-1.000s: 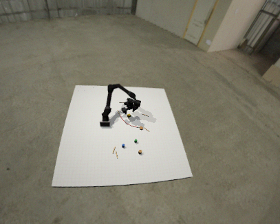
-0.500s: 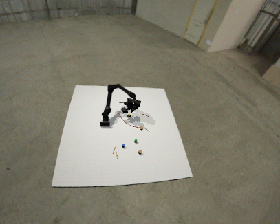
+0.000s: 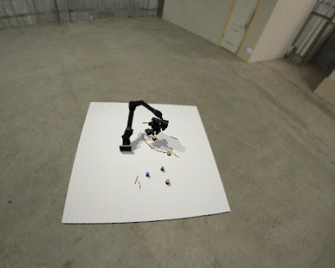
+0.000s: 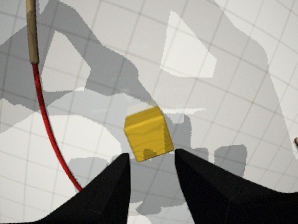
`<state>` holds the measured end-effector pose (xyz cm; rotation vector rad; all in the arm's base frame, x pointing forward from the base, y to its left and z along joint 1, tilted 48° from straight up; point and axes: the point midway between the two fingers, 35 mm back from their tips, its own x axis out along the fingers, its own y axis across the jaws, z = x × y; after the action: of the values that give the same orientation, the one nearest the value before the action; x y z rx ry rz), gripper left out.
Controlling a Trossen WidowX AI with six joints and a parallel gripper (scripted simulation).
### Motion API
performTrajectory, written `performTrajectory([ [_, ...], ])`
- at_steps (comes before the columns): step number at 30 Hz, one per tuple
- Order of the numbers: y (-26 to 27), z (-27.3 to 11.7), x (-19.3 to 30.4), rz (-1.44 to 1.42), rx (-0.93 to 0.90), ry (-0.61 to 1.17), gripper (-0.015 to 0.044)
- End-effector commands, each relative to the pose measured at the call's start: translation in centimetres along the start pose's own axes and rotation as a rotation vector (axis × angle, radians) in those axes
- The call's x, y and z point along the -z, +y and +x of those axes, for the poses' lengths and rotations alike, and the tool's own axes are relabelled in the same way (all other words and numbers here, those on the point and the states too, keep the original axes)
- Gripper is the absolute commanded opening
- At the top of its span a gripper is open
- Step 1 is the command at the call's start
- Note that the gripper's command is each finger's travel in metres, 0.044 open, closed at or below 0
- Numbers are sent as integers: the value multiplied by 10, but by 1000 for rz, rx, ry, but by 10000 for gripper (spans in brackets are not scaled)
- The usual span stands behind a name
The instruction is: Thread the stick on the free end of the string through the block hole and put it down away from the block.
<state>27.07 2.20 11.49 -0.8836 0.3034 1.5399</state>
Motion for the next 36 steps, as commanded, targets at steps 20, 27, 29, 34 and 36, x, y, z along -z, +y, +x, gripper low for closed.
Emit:
performTrajectory([
  [20,0,0,0,0,0,0,0],
  [27,0,0,0,0,0,0,157],
  [29,0,0,0,0,0,0,210],
  [34,0,0,0,0,0,0,189],
  [36,0,0,0,0,0,0,136],
])
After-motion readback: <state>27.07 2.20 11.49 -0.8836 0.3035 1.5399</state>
